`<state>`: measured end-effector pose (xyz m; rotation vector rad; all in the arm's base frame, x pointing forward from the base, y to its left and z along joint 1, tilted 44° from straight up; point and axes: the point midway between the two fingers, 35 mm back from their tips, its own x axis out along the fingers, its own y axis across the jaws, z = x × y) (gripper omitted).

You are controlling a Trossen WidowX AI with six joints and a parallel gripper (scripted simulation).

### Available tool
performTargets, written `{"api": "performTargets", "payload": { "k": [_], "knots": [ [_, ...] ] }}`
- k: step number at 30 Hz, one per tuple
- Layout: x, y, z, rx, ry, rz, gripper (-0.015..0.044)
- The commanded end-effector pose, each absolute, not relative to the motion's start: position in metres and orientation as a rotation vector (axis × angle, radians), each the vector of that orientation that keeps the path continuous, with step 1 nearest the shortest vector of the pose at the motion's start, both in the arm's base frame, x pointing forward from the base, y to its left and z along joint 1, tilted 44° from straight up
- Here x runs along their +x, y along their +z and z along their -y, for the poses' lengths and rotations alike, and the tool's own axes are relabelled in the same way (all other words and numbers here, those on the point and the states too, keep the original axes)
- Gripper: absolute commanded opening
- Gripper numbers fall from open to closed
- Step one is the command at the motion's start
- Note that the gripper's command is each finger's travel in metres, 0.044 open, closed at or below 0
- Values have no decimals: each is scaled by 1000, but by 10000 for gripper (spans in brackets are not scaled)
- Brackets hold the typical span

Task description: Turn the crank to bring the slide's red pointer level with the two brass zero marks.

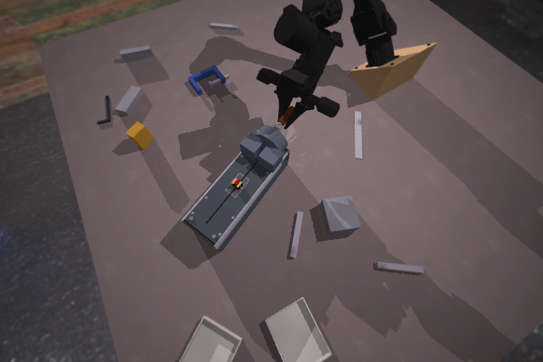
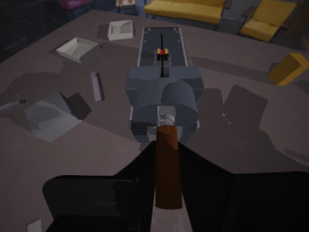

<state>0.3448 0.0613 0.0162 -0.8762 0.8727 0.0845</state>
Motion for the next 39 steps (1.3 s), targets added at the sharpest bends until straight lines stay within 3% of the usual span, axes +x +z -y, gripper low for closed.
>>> {"api": "performTargets", "payload": {
  "k": [1, 39],
  "knots": [
    [348, 22, -55, -873, 58, -864, 0],
    [351, 24, -48, -874, 58, -864, 0]
  ]
}}
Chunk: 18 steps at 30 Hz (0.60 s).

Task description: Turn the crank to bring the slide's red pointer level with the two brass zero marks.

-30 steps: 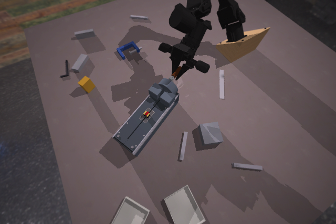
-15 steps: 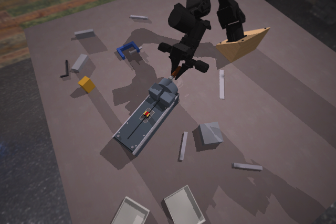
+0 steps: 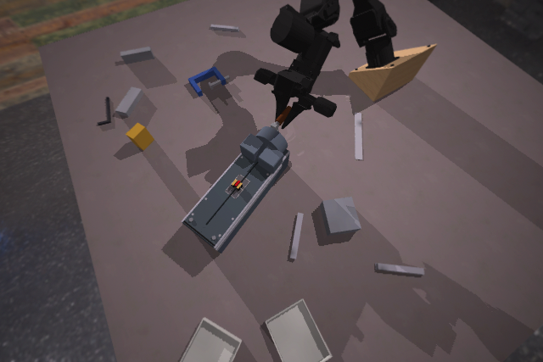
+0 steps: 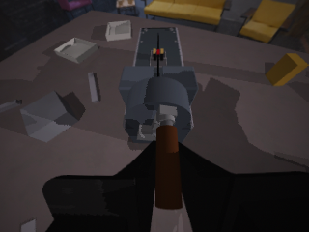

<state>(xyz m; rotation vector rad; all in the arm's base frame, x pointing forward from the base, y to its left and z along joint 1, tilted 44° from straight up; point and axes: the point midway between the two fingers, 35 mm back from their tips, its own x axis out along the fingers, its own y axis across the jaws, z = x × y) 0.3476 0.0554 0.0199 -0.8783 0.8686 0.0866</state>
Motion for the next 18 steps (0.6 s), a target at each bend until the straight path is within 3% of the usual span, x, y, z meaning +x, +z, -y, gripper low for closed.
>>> {"api": "performTargets", "payload": {
  "k": [1, 18],
  "knots": [
    [351, 24, -48, -874, 58, -864, 0],
    [353, 25, -43, -874, 57, -864, 0]
  ]
}}
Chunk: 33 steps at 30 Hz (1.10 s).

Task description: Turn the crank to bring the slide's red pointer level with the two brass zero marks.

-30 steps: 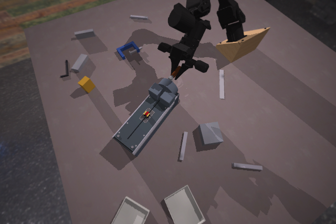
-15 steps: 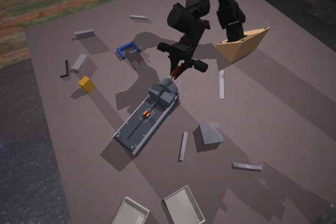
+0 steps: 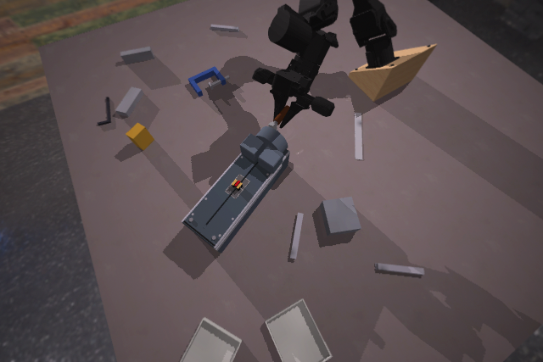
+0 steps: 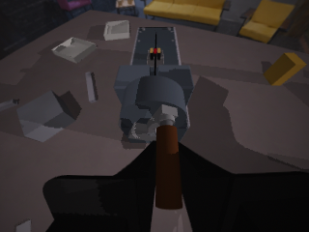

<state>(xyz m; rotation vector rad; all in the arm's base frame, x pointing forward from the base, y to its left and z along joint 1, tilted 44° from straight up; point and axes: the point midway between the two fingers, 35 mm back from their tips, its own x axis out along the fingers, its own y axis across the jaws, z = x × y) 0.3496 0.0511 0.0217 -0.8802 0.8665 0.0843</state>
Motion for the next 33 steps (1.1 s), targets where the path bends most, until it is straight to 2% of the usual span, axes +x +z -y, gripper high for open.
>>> {"api": "performTargets", "payload": {
  "k": [1, 33],
  "knots": [
    [353, 25, -43, -874, 57, -864, 0],
    [357, 19, -26, -875, 57, -864, 0]
  ]
}}
